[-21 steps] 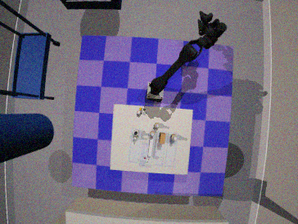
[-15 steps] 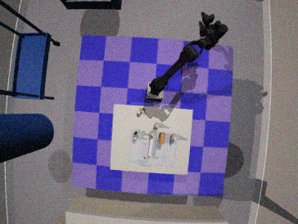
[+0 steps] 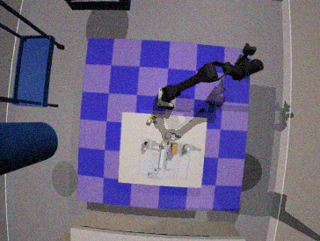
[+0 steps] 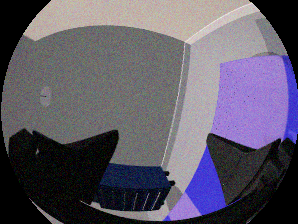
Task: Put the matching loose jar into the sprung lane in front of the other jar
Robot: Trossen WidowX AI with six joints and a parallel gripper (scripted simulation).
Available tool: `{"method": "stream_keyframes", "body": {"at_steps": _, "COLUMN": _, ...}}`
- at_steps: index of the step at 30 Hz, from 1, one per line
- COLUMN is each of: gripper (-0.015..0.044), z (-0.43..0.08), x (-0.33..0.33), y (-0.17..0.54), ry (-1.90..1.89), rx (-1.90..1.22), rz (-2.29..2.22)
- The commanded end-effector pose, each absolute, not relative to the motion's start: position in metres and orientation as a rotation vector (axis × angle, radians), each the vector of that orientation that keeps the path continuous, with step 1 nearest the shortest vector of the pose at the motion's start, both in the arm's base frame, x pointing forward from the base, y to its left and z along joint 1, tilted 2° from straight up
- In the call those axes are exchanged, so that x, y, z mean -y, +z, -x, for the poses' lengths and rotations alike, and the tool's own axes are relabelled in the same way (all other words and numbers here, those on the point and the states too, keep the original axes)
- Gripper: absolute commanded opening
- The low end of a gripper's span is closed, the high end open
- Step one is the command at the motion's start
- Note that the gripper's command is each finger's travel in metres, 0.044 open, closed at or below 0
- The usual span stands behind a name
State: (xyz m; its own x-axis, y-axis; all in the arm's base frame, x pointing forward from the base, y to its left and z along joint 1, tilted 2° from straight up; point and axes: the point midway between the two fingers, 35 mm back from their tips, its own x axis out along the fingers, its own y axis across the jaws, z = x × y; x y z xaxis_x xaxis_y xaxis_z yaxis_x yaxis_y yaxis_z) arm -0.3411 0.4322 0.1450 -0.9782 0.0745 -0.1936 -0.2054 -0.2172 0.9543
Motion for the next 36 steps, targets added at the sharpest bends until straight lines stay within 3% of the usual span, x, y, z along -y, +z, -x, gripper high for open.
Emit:
{"method": "stream_keyframes", "body": {"at_steps": 1, "gripper": 0.044, "z": 0.281, "x": -0.466, "y": 0.139, "ry": 2.165, "rx": -1.756, "rz": 0.075}}
{"method": "stream_keyframes", "body": {"at_steps": 9, "gripper": 0.044, "z": 0.14, "x": -0.506, "y": 0.12, "ry": 1.828, "rx": -1.606, "rz": -0.038}}
{"method": "stream_keyframes", "body": {"at_steps": 18, "gripper": 0.044, "z": -0.017, "x": -0.491, "y": 0.101, "ry": 1.476, "rx": -1.439, "rz": -0.084}}
{"method": "stream_keyframes", "body": {"at_steps": 27, "gripper": 0.044, "z": -0.159, "x": -0.414, "y": 0.077, "ry": 1.054, "rx": -1.38, "rz": -0.069}}
{"method": "stream_keyframes", "body": {"at_steps": 36, "gripper": 0.044, "z": -0.254, "x": -0.286, "y": 0.059, "ry": 0.648, "rx": -1.387, "rz": -0.018}}
